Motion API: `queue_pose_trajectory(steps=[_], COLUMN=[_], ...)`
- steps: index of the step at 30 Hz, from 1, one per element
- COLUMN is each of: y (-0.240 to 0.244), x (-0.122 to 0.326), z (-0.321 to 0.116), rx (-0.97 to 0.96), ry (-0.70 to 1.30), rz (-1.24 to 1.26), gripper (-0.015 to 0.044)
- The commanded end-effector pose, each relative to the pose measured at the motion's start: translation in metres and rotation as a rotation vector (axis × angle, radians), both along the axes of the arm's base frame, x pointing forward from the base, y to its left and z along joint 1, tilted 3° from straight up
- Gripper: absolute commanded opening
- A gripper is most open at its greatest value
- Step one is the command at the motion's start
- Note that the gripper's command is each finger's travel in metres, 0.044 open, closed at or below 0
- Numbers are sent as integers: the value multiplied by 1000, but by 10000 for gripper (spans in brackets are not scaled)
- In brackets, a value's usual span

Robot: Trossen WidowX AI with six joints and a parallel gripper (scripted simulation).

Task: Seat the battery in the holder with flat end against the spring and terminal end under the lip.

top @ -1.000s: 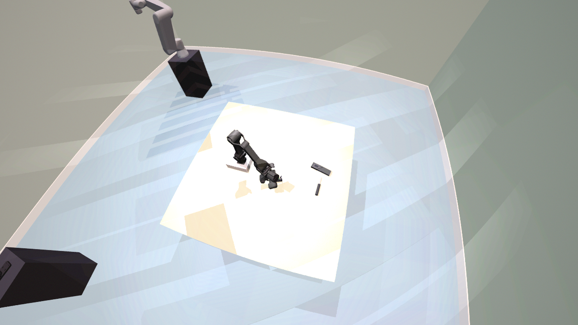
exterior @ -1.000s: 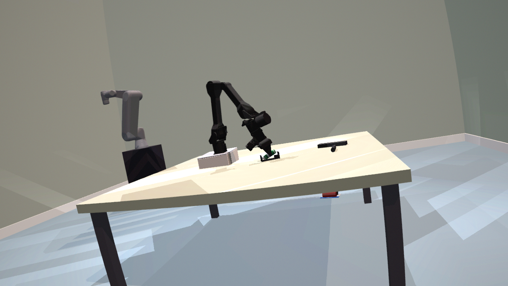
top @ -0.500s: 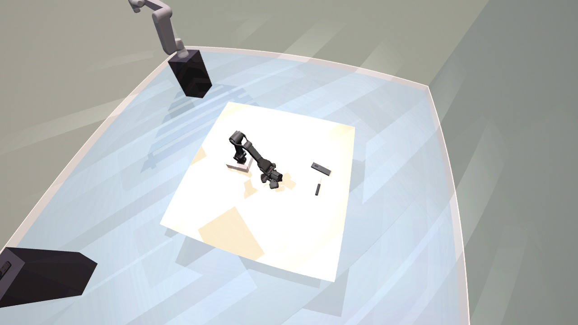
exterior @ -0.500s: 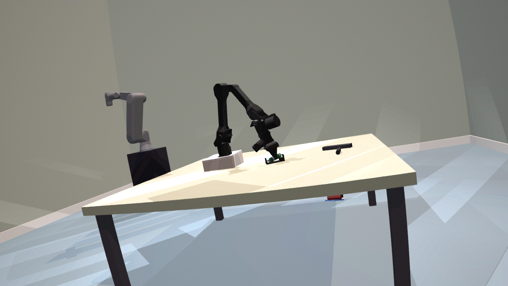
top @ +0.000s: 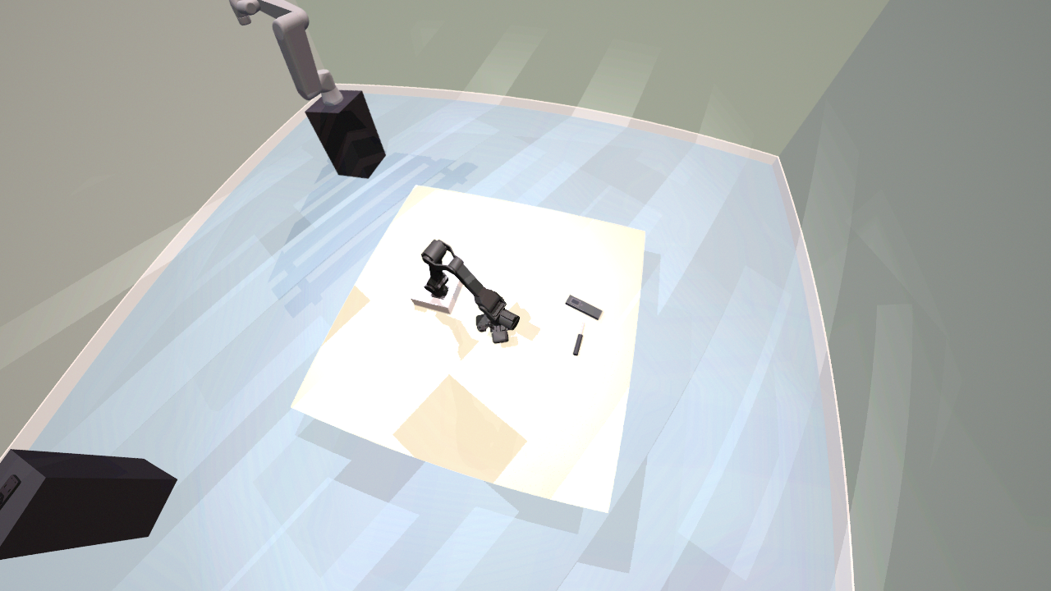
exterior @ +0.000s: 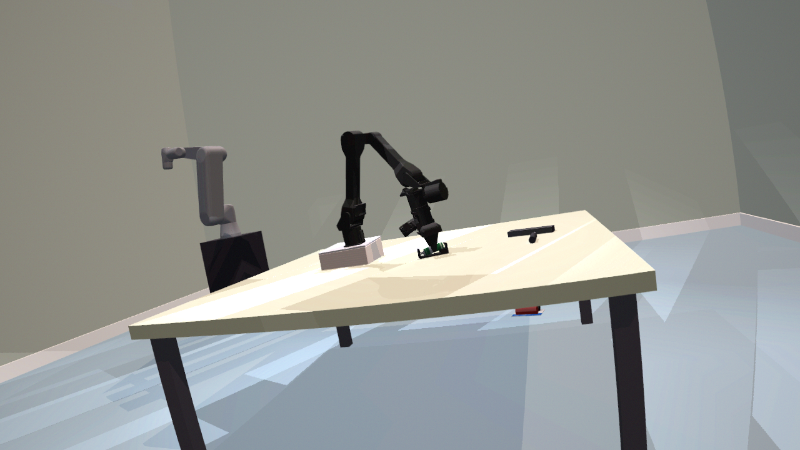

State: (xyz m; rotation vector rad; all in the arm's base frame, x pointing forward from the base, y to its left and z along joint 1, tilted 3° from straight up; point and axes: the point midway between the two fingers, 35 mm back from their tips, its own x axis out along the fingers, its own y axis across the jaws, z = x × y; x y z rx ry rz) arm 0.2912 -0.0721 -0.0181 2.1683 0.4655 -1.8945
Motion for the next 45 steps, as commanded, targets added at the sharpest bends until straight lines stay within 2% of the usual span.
queue_pose_trajectory(steps=[1, 20, 45], y=[-2, 0, 5], x=[-6, -1, 11], z=[-4, -4, -3], rx=[-18, -68, -81], ry=[60, 167, 177], rz=[-11, -9, -9], gripper=[77, 77, 77])
